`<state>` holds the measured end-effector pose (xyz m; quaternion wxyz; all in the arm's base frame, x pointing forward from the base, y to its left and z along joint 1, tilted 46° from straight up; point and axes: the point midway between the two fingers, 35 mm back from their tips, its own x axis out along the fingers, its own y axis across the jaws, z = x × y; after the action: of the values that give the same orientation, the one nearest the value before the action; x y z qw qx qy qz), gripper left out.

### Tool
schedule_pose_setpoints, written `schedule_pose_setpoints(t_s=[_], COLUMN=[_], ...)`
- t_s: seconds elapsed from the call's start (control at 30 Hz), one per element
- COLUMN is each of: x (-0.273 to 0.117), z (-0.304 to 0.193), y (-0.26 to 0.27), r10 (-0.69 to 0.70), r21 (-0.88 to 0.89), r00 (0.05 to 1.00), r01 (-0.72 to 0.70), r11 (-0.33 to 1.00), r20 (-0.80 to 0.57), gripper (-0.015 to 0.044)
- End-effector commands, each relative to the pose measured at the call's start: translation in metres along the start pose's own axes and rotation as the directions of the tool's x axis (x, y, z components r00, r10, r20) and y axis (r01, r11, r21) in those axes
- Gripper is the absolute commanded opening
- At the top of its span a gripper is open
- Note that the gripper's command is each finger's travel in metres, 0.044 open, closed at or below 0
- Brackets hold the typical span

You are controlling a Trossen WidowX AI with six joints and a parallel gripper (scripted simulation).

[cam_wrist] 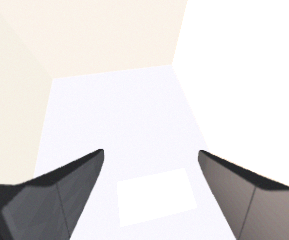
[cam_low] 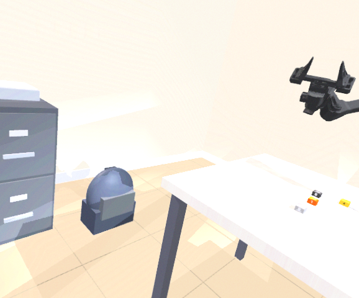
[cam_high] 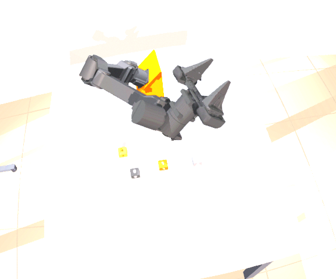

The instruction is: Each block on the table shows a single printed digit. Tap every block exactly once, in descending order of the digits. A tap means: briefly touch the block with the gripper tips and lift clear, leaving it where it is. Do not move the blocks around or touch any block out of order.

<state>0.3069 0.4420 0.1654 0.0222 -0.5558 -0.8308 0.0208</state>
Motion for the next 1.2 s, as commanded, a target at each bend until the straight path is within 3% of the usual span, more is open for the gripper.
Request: schedule_pose_setpoints(t_s=[0.0,0.07,0.13,0.23,0.3,0.37,0.47,0.6,0.73,0.87,1.0,1.17], x=[-0.001,-0.008,-0.023,-0.05,-0.072,-0.097,-0.138,-0.169,-0.204,-0.241,-0.278,-0.323], z=[0.0,0.0,0.003,0.014,0.025,0.038,0.059,0.072,0.085,0.095,0.101,0.098], y=[0.001,0.013,0.028,0.044,0.05,0.051,0.042,0.029,0.008,-0.021,-0.058,-0.111], r10=[0.012,0.108,0.247,0.431,0.53,0.603,0.662,0.665,0.633,0.563,0.459,0.292], r21=[0.025,0.221,0.489,0.783,0.887,0.915,0.84,0.733,0.604,0.49,0.427,0.449], r00=[1.0,0.994,0.967,0.885,0.804,0.705,0.529,0.388,0.225,0.048,-0.135,-0.359], r01=[-0.012,-0.11,-0.248,-0.392,-0.422,-0.388,-0.224,-0.042,0.189,0.436,0.654,0.82], r11=[1.0,0.969,0.837,0.483,0.189,-0.111,-0.494,-0.679,-0.774,-0.755,-0.625,-0.355], r20=[0.002,0.02,0.067,0.177,0.27,0.372,0.53,0.638,0.741,0.825,0.878,0.886], gripper=[0.04,0.04,0.04,0.04,0.04,0.04,0.04,0.04,0.04,0.04,0.04,0.04])
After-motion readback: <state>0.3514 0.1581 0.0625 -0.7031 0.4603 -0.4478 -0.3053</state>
